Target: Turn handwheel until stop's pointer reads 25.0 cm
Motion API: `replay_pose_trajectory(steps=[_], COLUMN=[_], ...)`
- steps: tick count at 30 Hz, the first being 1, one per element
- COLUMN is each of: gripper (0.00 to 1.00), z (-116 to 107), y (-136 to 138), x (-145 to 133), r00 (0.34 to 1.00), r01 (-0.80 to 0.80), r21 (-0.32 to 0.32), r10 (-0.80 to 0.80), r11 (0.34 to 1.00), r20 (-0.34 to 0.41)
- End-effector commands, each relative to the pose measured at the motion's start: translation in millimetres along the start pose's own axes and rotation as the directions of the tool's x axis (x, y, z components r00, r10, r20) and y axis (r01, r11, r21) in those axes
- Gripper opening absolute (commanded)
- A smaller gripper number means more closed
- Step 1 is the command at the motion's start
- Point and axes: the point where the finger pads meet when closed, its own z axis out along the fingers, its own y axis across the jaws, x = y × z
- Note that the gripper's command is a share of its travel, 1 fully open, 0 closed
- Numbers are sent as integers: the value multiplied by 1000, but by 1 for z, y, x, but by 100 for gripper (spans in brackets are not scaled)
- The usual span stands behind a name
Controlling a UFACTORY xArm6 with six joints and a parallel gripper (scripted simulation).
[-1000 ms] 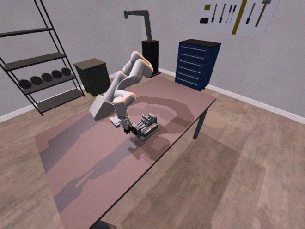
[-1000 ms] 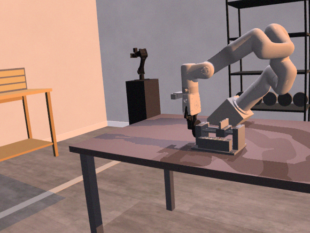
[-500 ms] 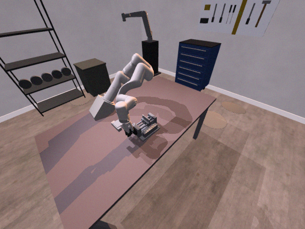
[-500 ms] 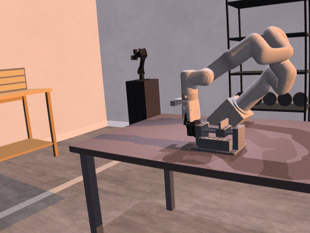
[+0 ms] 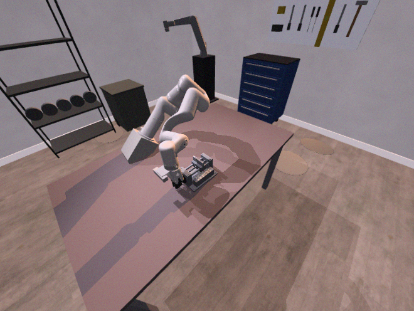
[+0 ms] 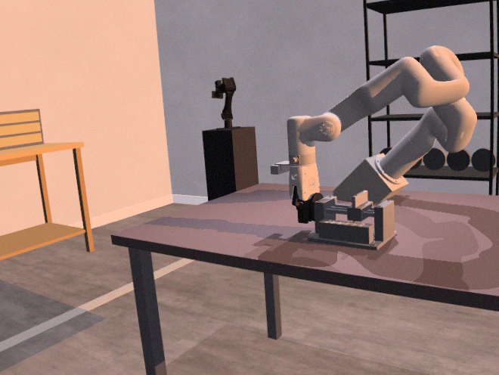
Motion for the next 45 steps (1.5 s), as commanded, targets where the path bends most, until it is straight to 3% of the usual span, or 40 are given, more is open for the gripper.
replay_pose_trajectory(steps=[1,10,18,30,45], gripper=[6,6,6,6,6], z=[-3,-10,-31,-54,-58], y=[-10,-20,-28,-15,5], x=[0,0,0,0,0], r00=[1000,1000,1000,1000,1000], r01=[2,2,2,2,2], r21=[4,4,4,4,4], r10=[-2,-2,-2,-2,-2], r11=[1000,1000,1000,1000,1000], r20=[-2,-2,-2,-2,-2])
